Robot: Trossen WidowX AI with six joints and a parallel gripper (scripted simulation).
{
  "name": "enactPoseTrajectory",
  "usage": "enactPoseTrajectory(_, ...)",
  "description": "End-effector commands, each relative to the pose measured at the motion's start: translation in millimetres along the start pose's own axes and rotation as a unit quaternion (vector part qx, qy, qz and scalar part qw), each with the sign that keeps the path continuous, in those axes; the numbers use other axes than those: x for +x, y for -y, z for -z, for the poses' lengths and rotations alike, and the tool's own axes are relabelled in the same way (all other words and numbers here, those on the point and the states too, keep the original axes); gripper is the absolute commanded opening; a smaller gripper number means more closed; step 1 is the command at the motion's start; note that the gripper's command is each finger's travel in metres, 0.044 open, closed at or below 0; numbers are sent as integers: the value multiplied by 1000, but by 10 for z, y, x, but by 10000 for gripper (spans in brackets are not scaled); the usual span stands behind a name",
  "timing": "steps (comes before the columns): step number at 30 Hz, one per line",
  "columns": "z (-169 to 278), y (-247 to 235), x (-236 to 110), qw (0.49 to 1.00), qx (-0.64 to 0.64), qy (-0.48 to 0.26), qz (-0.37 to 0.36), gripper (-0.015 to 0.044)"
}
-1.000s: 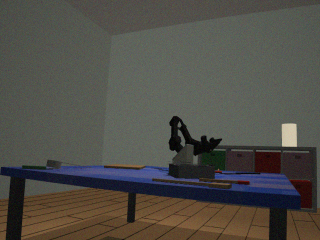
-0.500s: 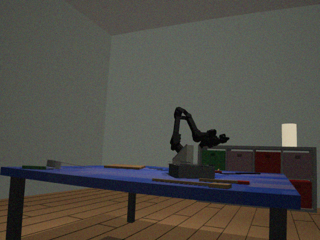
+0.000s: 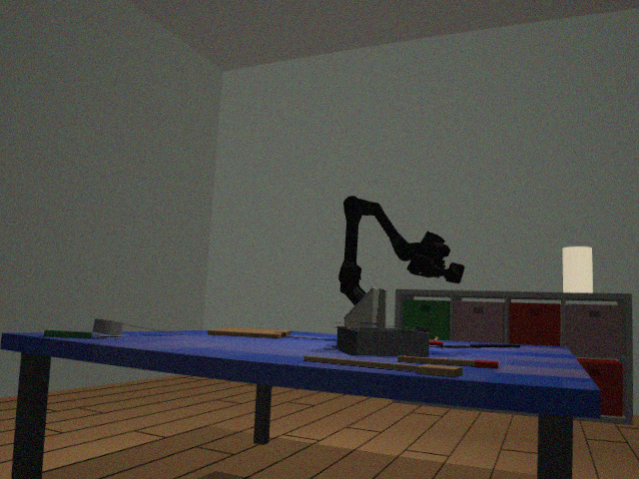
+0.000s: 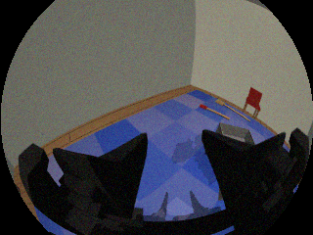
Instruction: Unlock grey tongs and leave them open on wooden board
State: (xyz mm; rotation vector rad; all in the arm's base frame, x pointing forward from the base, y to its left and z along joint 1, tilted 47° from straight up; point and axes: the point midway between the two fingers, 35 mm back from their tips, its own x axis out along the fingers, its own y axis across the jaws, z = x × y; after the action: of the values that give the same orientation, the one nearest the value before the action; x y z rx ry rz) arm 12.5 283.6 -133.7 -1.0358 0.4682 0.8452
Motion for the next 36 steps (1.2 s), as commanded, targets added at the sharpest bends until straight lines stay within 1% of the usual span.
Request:
enactPoseTrajectory(1, -2, 335, 294, 994, -83, -63, 23, 260)
enactPoseTrajectory(4, 32, 656, 518, 980, -160, -116, 30, 260)
enactPoseTrajectory(7, 116, 977, 722, 960, -224, -168, 22, 260)
enactPoseTrajectory(17, 426, 1702, 1057, 880, -387, -274, -40, 260)
enactPoseTrajectory(24, 725, 2177, 1191, 811, -475, -322, -110, 260)
enactPoseTrajectory(29, 958, 2477, 1235, 757, -530, -343, -167, 260)
enactPoseTrajectory(36, 969, 2491, 1236, 755, -532, -343, -170, 260)
